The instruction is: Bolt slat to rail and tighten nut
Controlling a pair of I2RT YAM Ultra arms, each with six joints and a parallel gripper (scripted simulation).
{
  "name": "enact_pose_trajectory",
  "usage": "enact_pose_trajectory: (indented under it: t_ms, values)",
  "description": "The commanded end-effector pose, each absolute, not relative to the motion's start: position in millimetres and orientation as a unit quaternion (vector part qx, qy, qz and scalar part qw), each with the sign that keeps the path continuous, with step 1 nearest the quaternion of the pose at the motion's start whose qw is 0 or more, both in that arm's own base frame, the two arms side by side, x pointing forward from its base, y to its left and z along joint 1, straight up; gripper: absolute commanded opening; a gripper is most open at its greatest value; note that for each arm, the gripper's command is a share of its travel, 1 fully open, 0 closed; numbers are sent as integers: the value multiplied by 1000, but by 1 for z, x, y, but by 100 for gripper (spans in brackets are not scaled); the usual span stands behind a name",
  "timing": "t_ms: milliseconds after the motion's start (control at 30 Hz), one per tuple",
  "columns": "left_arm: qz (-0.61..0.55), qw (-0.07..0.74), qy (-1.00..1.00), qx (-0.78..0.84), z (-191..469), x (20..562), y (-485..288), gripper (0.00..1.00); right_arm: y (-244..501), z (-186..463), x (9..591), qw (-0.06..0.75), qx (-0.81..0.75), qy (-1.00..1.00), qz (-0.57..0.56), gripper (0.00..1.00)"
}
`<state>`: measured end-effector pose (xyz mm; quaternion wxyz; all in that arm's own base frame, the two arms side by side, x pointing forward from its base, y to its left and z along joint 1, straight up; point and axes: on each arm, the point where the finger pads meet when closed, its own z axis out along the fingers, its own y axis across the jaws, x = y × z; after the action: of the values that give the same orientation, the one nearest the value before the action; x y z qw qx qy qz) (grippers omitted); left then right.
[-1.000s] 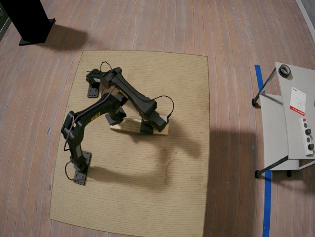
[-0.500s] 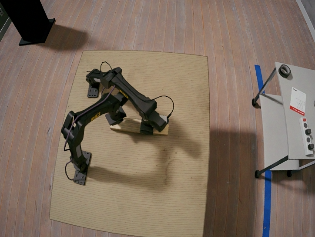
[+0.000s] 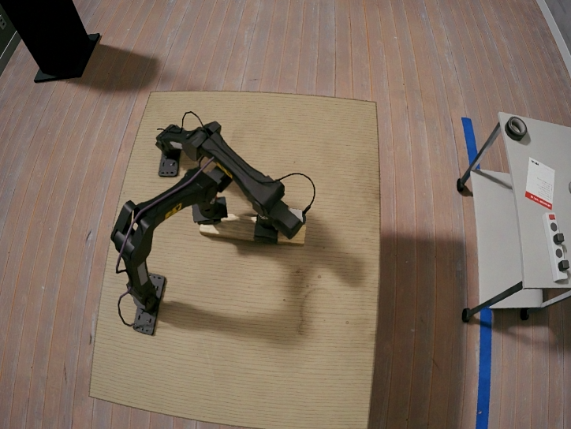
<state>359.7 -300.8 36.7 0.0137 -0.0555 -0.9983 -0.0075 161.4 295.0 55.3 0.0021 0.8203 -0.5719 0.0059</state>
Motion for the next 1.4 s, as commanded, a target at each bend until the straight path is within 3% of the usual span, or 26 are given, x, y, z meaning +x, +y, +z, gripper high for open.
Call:
enact_pose_trajectory:
  t_ms: [0,900,1367]
  values:
    - [-3,8,-998,-55,42,361,-302,72,297,58,163,-5,756,-655,4,11]
    - [-3,8,-998,-55,42,361,-302,72,297,58,163,-6,390,-921,0,11]
    - [-3,8,-998,-55,42,361,-302,72,297,58,163,-5,122,-993,-3,11]
